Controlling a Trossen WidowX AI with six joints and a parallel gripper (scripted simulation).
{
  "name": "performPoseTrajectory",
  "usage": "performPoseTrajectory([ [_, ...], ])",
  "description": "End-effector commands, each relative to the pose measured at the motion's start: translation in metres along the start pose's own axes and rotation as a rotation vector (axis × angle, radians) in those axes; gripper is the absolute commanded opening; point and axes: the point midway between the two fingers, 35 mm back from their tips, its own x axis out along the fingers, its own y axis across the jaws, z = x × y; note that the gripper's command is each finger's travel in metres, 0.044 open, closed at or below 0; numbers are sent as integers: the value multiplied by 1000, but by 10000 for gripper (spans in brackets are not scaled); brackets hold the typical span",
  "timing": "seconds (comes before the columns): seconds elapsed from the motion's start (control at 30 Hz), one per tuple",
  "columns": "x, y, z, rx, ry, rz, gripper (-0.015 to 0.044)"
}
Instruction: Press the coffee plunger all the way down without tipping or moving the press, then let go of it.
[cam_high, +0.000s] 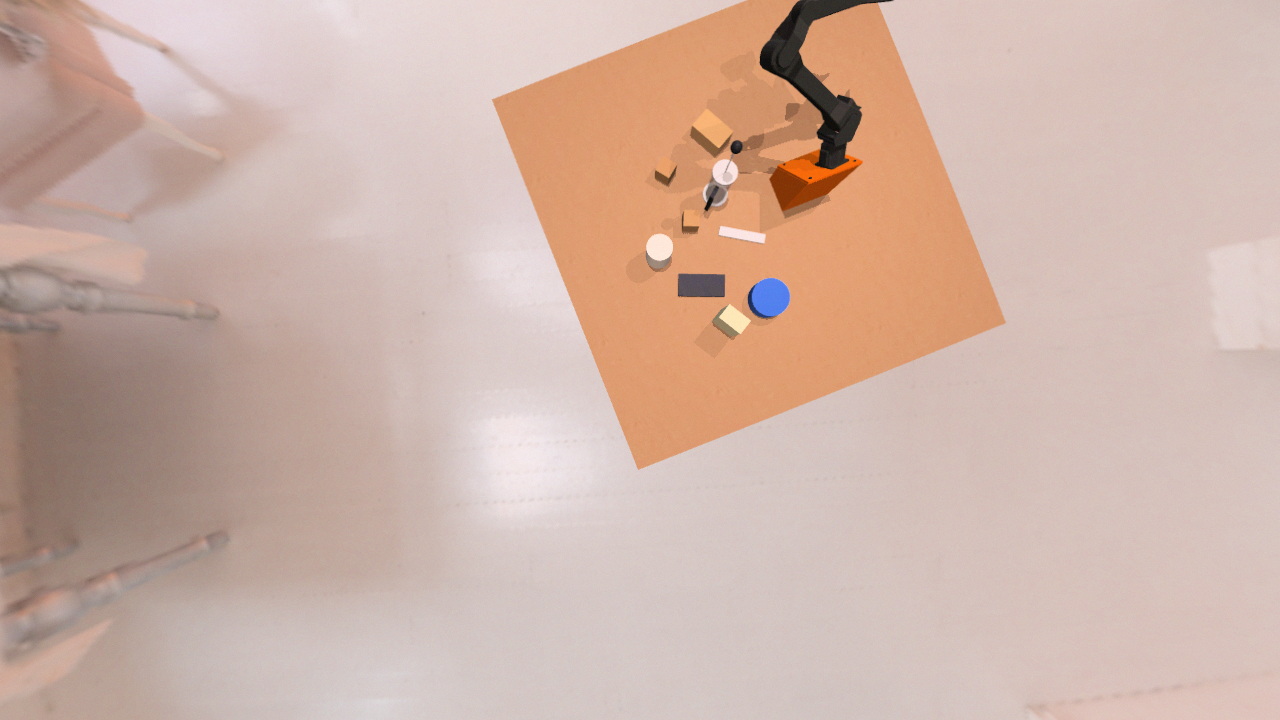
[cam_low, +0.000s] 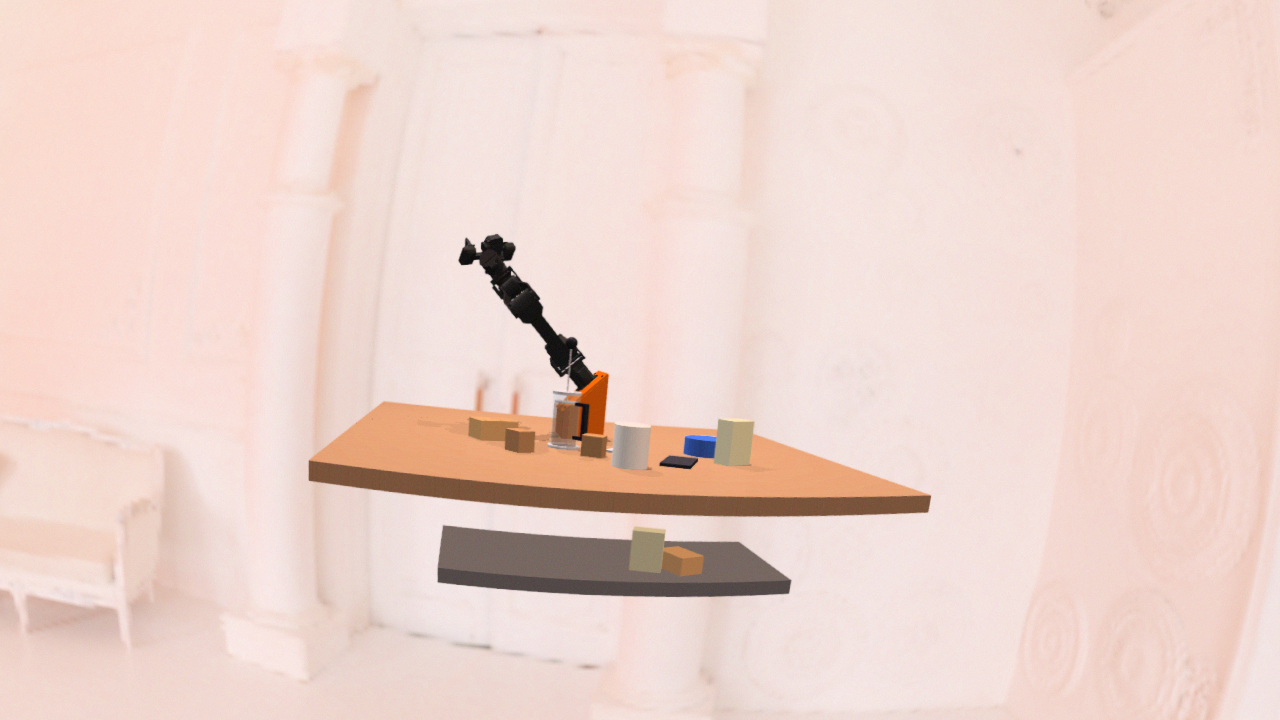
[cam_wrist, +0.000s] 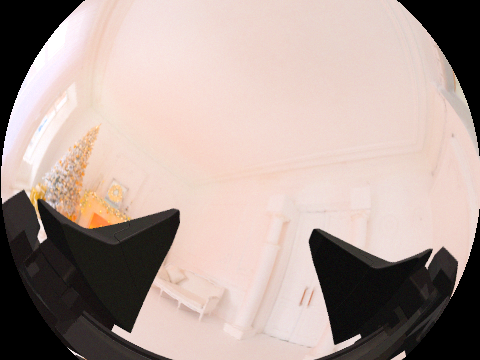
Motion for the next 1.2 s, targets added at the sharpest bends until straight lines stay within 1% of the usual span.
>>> performPoseTrajectory([
  [0.0, 0, -3, 0, -6, -1, -10, 426],
  [0.03, 0, -6, 0, -15, -2, -22, 440],
  [0.23, 0, -42, 8, -105, -26, -152, 440],
  [0.4, -10, -103, 26, -251, -59, -392, 440],
  [0.53, -30, -156, 52, -378, -110, -625, 440],
  [0.67, -63, -203, 84, -482, -167, -869, 440],
  [0.73, -79, -218, 99, -539, -186, -964, 440],
  [0.87, -126, -250, 133, -612, -256, -1218, 440],
  [1.03, -197, -269, 178, -706, -365, -1550, 440],
  [1.17, -259, -265, 209, -761, -466, -1816, 440],
])
